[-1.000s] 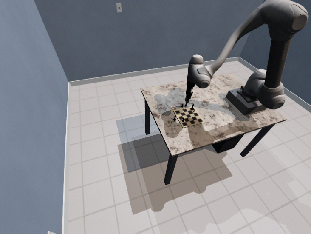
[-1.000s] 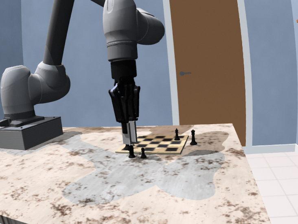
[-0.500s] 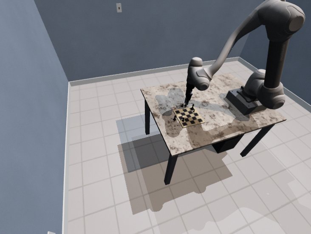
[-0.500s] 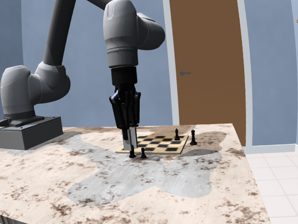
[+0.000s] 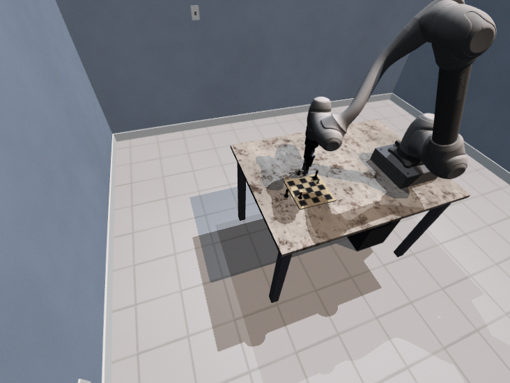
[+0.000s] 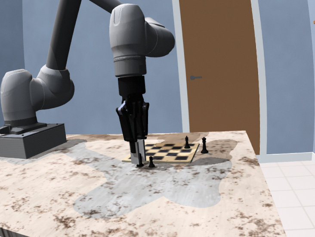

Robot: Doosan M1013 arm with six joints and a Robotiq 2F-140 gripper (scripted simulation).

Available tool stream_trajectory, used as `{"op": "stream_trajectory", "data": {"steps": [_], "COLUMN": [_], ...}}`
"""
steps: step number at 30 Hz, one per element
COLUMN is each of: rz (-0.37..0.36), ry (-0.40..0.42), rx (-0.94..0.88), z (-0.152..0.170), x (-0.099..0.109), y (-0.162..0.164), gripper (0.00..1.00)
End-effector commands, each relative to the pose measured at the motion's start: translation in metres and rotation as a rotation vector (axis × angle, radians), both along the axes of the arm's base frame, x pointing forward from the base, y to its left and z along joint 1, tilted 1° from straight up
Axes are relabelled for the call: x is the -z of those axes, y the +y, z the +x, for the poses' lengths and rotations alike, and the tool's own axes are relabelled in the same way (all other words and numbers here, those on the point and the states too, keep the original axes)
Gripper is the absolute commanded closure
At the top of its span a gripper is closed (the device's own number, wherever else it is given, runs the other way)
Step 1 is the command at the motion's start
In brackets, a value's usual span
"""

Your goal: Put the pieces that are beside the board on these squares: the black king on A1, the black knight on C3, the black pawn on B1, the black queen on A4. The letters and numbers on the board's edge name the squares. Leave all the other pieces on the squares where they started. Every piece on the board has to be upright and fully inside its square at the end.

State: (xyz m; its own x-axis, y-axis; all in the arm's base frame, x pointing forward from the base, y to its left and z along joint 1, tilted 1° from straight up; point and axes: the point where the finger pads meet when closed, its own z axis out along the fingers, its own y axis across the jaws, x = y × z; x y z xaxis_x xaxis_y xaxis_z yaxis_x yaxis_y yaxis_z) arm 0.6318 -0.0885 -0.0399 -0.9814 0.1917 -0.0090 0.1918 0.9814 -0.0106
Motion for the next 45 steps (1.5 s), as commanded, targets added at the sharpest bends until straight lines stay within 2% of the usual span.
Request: {"op": "stream_trajectory", "data": {"steps": [1,33,34,45], "rz": [0.000,0.000,0.000,0.000], "ry": [0.000,0.000,0.000,0.000], "rx": [0.000,0.000,0.000,0.000], "z": [0.0000,0.0000,0.0000,0.0000], "x": [-0.0001,-0.0001,-0.0001,-0.0001], "y": [0.0001,0.0001,0.0001,0.0001], "gripper": [0.77,0.77,1.00,1.00]}}
